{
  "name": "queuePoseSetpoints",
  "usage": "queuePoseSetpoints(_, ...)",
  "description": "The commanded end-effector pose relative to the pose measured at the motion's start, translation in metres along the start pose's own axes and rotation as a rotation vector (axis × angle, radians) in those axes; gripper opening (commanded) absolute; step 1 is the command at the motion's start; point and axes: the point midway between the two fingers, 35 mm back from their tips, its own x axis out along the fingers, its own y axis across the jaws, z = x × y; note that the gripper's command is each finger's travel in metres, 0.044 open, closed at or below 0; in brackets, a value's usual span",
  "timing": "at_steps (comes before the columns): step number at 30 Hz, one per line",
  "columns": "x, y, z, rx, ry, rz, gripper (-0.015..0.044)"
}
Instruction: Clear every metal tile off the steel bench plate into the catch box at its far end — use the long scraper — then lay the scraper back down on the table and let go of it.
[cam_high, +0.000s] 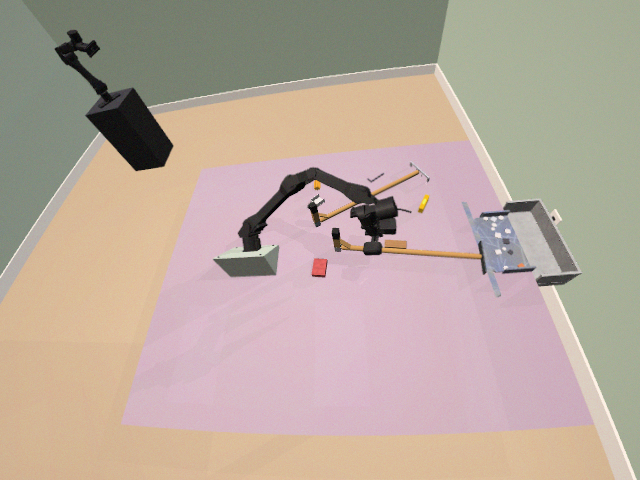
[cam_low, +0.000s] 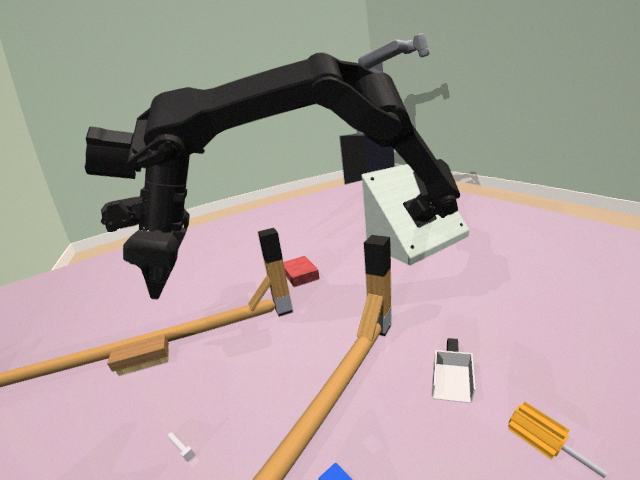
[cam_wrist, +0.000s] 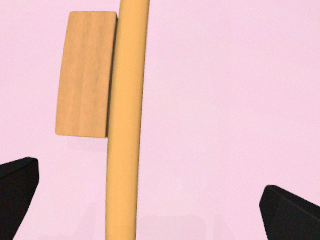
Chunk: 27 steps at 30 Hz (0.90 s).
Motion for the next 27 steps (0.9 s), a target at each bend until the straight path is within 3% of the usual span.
queuePoseSetpoints(1, -0.013, 0.003, -0.004, -0.009, -0.016, 0.008, 0.044)
queuePoseSetpoints(27, -0.076, 0.007, -0.039, -0.023, -0.103, 0.017, 0.044)
